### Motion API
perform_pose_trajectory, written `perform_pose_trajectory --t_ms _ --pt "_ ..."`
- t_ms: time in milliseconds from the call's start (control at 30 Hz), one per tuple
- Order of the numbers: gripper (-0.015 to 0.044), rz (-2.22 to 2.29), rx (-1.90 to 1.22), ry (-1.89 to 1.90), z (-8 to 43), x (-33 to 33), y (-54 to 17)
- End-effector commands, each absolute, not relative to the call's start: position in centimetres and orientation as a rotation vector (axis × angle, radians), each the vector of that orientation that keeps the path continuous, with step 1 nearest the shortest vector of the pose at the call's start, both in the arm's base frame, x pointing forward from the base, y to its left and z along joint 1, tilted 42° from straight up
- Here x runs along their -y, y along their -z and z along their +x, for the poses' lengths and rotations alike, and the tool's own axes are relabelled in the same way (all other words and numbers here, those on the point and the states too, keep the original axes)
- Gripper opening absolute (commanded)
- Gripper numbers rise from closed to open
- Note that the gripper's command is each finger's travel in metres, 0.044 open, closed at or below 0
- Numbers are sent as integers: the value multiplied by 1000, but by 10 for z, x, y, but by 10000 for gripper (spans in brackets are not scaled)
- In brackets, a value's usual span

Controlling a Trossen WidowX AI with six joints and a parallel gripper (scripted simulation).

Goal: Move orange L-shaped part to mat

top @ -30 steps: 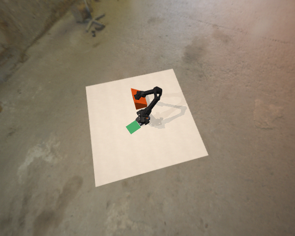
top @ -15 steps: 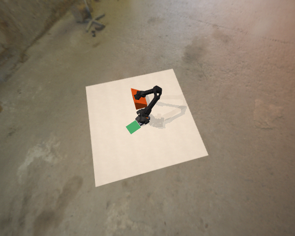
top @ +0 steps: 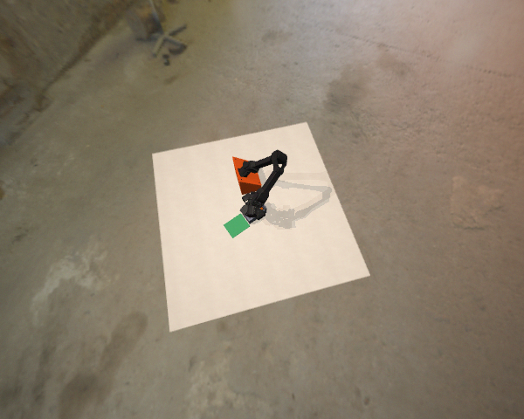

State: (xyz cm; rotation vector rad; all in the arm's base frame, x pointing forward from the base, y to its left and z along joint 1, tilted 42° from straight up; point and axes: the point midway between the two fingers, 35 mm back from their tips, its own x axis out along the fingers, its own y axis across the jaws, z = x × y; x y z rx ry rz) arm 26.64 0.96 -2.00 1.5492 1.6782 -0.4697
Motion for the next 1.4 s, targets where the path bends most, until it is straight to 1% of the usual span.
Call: perform_pose_trajectory --t_ms 0,900,1367 --pt "0 1555 -1672 461 267 -5 13" --pt "0 1554 -1672 463 265 24 -18" --pt "0 1554 -1672 463 267 33 -14"
